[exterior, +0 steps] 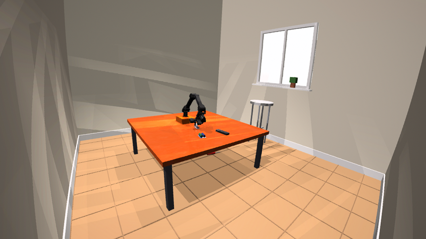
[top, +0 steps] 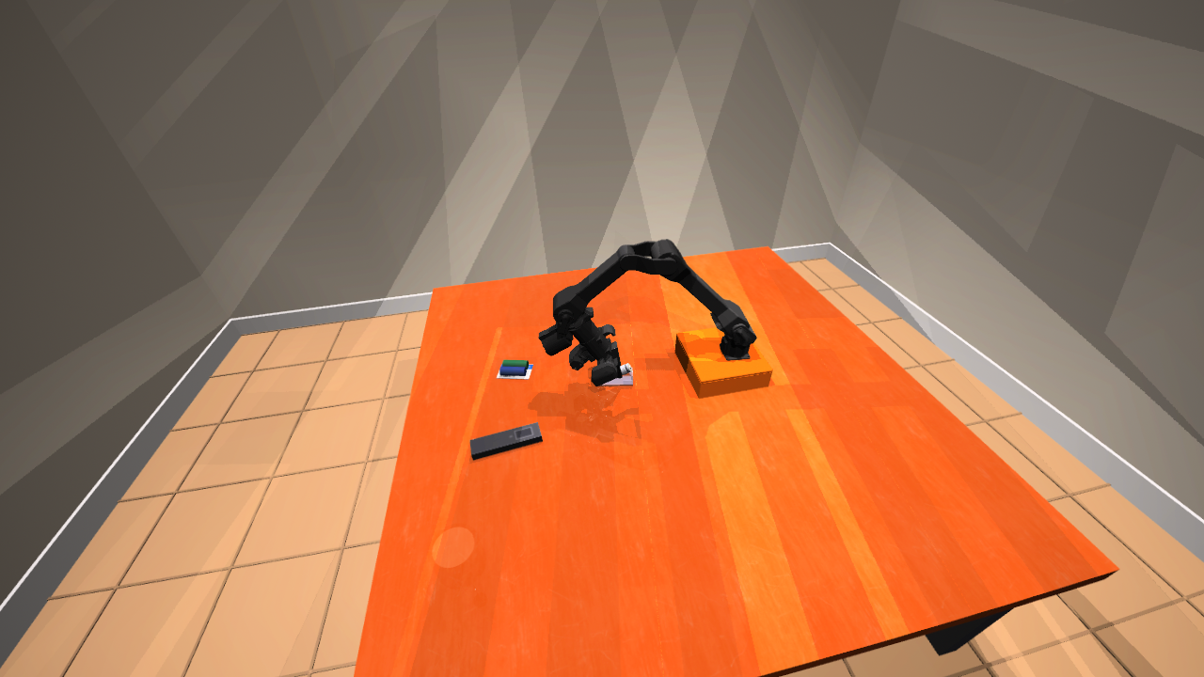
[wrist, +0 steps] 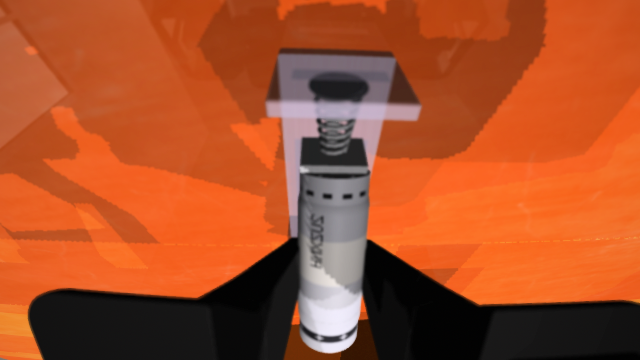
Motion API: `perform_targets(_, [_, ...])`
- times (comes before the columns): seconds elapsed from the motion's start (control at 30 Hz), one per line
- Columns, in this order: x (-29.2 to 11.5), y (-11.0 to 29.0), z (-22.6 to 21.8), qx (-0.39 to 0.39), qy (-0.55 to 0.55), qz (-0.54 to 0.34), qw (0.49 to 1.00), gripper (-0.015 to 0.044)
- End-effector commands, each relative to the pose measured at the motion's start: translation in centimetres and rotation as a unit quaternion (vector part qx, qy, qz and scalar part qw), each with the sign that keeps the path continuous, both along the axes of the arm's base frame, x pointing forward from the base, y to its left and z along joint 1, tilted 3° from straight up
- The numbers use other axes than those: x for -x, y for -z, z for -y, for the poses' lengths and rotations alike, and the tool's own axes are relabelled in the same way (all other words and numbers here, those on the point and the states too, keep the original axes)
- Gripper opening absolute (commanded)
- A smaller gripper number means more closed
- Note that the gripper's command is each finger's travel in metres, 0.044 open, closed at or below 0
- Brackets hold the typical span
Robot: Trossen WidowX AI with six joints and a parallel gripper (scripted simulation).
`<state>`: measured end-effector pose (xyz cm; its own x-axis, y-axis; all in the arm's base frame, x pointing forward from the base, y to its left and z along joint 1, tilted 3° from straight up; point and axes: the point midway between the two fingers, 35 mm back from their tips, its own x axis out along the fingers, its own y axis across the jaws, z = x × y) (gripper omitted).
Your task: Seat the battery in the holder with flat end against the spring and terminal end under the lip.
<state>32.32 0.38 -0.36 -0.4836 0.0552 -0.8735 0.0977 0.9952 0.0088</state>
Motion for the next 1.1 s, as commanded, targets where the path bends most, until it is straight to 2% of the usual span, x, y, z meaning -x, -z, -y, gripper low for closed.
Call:
perform_targets(0.0, [-0.3,0.0,0.0,-0.002,-0.001,-0.001,1.000,0.0081])
perform_targets(1.07, [-1.9,0.1,0.1,0.001,-0.004,0.000,1.000,0.0081])
